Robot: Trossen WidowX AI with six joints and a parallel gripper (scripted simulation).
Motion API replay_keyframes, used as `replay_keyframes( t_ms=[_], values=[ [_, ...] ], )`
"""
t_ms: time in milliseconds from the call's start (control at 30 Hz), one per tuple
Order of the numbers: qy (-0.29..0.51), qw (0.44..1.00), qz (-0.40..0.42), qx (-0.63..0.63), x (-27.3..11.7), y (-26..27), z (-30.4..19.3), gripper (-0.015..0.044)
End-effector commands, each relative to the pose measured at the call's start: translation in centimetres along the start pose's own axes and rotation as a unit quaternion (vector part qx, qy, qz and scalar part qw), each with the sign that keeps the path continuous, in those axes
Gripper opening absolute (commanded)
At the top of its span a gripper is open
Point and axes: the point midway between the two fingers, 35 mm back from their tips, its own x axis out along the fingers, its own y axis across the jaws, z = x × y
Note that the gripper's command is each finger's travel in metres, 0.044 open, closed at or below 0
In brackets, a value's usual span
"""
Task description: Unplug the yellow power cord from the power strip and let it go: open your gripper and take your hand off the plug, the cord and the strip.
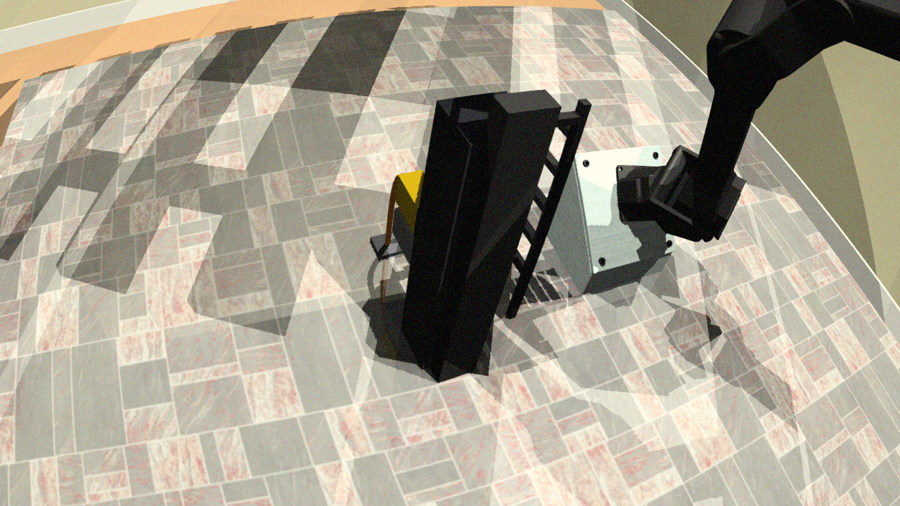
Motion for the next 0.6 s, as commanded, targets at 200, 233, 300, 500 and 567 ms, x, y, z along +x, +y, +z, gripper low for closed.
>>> replay_keyframes(
  t_ms=[200, 233, 300, 500, 567],
  values=[
    [-0.064, 0.988, -0.139, 0.025, 2.2, -8.9, 4.6, 0.0160],
    [-0.074, 0.984, -0.157, 0.029, 2.2, -10.1, 5.2, 0.0160],
    [-0.094, 0.976, -0.192, 0.039, 1.9, -12.6, 6.6, 0.0160],
    [-0.154, 0.942, -0.290, 0.072, -1.0, -19.8, 10.5, 0.0160],
    [-0.174, 0.928, -0.319, 0.085, -2.4, -22.0, 11.5, 0.0160]
  ],
)
